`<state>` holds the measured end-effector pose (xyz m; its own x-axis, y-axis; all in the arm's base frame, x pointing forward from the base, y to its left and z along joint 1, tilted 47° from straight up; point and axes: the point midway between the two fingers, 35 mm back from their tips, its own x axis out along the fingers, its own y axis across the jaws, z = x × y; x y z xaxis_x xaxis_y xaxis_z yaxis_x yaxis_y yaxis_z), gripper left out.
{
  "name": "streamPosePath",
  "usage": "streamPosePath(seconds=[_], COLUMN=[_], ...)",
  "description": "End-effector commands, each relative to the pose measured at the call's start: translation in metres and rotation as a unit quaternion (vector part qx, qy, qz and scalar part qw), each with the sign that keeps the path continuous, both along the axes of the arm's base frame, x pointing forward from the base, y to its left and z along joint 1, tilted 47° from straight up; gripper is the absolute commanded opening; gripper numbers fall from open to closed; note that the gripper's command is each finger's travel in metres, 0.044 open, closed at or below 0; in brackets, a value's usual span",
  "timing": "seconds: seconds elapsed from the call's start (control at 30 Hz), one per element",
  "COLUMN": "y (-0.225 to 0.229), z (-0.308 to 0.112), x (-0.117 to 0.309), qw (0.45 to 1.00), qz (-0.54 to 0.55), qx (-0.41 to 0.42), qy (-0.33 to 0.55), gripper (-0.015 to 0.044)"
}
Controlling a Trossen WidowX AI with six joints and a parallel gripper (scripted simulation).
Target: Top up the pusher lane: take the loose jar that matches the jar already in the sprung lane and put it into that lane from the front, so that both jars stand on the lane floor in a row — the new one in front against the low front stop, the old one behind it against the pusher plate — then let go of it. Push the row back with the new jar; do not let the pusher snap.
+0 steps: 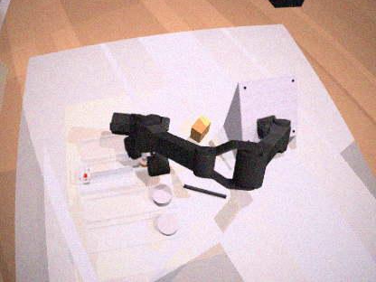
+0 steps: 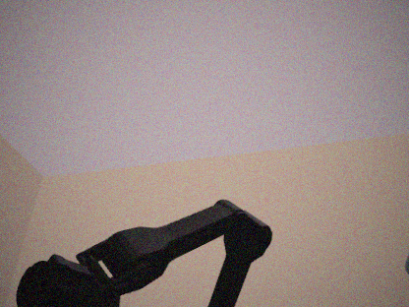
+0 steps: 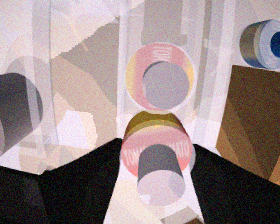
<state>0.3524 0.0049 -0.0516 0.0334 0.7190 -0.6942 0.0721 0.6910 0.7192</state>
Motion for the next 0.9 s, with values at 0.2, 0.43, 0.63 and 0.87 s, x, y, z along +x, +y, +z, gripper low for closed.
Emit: streamPosePath(seconds=[0.2,0.43,0.63,0.87], y=[0.0020,0.0040,0.0057,0.0079], z=[-0.0005,-0.0024,-0.0039,-0.0056], x=[0.0084,0.0085,0.0083,0.0080], qw=[1.000,1.000,1.000,1.000], qz=[-0.003,-0.003,-0.003,-0.003], qx=[0.001,0.001,0.001,0.001], qy=[-0.016,-0.016,-0.016,-0.016], gripper=[0.0000,0.0000,0.0000,0.0000])
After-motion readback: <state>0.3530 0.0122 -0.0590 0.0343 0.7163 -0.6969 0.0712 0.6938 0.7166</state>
